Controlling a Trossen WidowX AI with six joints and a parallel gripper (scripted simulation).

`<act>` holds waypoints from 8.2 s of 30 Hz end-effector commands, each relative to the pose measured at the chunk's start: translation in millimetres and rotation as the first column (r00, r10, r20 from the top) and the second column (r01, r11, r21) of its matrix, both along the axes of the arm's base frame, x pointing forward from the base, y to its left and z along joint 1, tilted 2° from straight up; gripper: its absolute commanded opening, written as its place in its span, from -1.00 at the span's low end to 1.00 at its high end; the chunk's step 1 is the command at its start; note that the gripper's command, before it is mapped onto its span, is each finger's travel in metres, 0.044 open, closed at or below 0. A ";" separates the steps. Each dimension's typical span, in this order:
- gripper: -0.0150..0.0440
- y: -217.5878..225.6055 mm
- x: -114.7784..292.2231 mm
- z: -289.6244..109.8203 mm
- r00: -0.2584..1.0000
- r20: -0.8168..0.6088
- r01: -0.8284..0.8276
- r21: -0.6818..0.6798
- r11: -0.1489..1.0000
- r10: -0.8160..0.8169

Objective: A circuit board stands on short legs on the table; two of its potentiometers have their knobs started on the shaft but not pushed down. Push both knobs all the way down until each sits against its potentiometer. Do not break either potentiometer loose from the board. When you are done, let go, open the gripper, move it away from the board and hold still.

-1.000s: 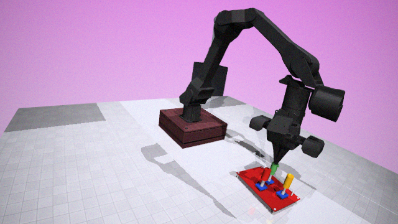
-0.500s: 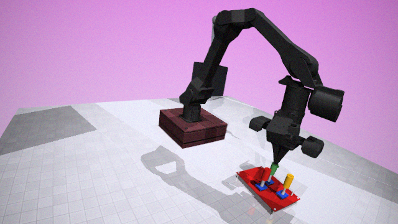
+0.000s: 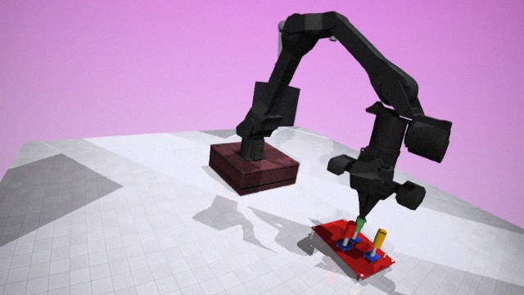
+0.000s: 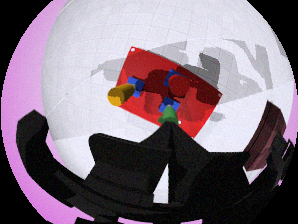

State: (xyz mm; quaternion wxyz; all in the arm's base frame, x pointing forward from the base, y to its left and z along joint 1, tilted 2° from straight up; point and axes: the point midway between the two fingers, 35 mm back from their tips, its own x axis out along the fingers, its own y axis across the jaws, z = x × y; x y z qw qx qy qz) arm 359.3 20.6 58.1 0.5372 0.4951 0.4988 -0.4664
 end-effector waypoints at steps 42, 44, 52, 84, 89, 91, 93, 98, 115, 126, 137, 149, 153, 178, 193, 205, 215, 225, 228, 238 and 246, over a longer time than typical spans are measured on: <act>-0.49 -0.7 0.9 -18.3 1.000 -0.011 0.004 -0.003 1.000 -0.004; -0.49 -0.7 0.9 -18.3 1.000 -0.011 0.004 -0.003 1.000 -0.004; -0.49 -0.7 1.0 -18.9 1.000 -0.011 0.004 -0.003 1.000 -0.004; -0.49 -0.7 1.0 -20.6 1.000 -0.011 0.004 -0.003 1.000 -0.004; -0.49 -0.7 1.0 -20.6 1.000 -0.011 0.004 -0.003 1.000 -0.004; -0.49 -0.7 1.0 -20.6 1.000 -0.011 0.004 -0.003 1.000 -0.004; -0.49 -0.7 1.0 -20.6 1.000 -0.011 0.004 -0.003 1.000 -0.004; -0.49 -0.7 1.1 -21.4 1.000 -0.011 0.004 -0.003 1.000 -0.004; -0.49 -0.7 1.1 -22.1 1.000 -0.011 0.004 -0.003 1.000 -0.004; -0.49 -0.7 1.1 -22.3 1.000 -0.011 0.004 -0.003 1.000 -0.004; -0.49 -0.6 0.9 -12.9 1.000 -0.011 0.004 -0.003 1.000 -0.004; -0.49 -0.4 -0.2 4.1 1.000 -0.011 0.004 -0.003 1.000 -0.004; -0.14 -0.3 -1.0 -1.4 1.000 -0.016 0.001 -0.001 1.000 -0.001; -0.49 -7.2 26.5 27.9 0.899 0.007 0.437 0.019 0.899 -0.438; -0.49 -13.7 44.3 48.2 0.573 -0.018 0.819 0.052 0.572 -0.819; -0.49 -17.7 52.7 59.3 0.319 -0.037 0.947 0.061 0.316 -0.947; -0.49 -17.9 53.9 39.3 0.319 -0.037 0.947 0.061 0.316 -0.947; -0.49 -18.0 54.2 35.6 0.319 -0.037 0.947 0.061 0.316 -0.947; -0.49 -18.0 54.6 30.8 0.319 -0.037 0.947 0.061 0.316 -0.947; -0.49 -18.2 55.1 18.3 0.319 -0.037 0.947 0.061 0.316 -0.947; -0.49 -18.2 55.1 18.3 0.319 -0.037 0.947 0.061 0.316 -0.947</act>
